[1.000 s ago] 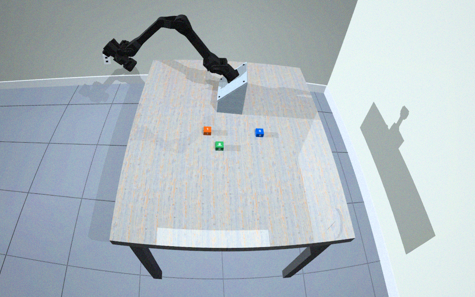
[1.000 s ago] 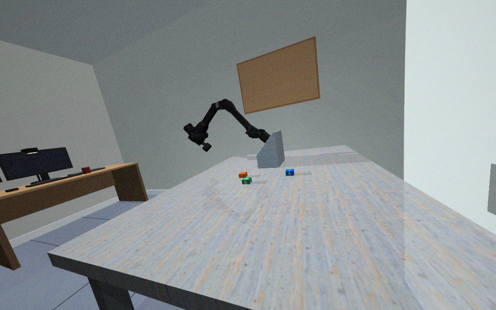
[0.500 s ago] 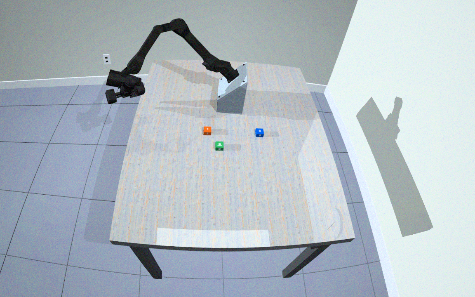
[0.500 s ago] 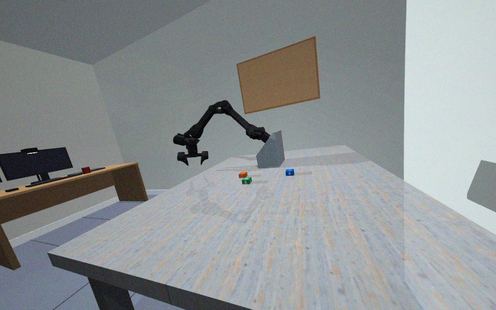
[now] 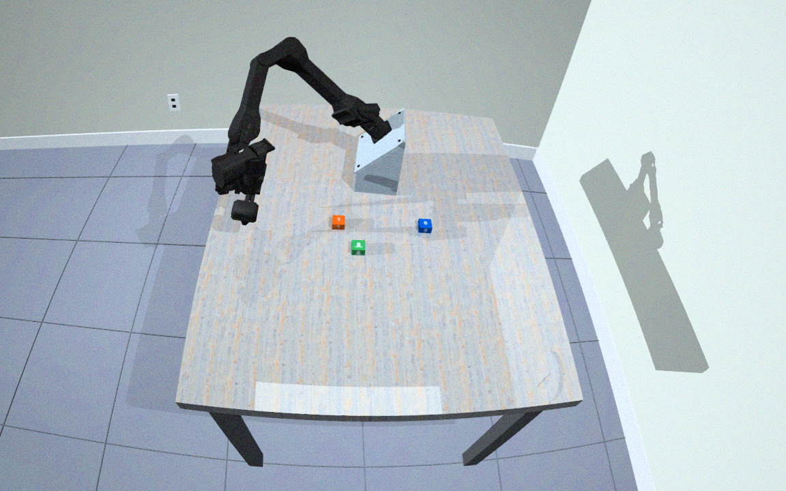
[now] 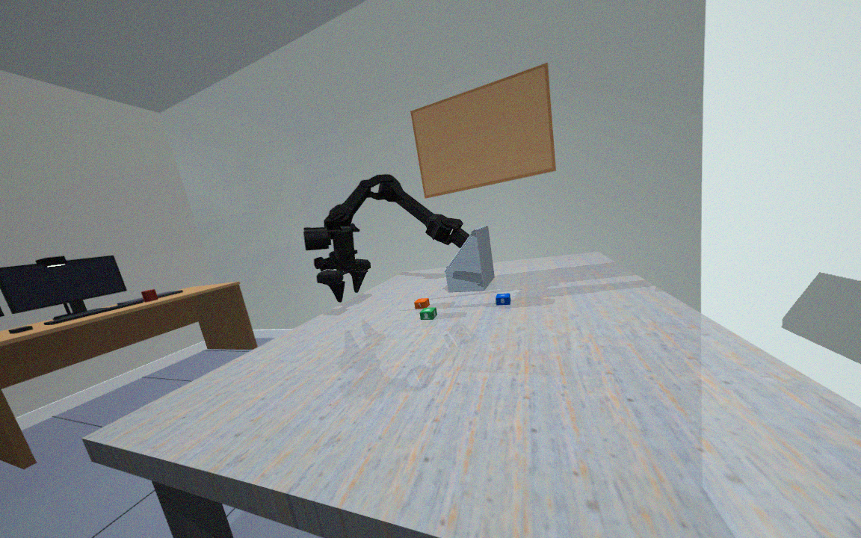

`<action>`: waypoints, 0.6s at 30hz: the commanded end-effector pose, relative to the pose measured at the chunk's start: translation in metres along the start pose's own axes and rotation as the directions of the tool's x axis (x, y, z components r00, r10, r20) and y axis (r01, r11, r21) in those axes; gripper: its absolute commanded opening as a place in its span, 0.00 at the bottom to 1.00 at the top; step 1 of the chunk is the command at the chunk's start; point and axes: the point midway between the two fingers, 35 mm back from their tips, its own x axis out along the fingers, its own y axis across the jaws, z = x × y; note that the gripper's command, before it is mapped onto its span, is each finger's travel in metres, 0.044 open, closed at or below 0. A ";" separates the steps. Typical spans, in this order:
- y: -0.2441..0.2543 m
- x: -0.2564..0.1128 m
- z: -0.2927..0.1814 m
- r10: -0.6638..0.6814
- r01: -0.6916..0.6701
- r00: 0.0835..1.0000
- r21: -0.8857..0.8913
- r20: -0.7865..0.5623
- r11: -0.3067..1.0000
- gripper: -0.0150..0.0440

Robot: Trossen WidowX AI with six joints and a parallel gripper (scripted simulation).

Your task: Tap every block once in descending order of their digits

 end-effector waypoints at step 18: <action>-0.008 -0.123 -0.219 0.039 -0.202 0.979 -0.979 -0.201 0.000 0.93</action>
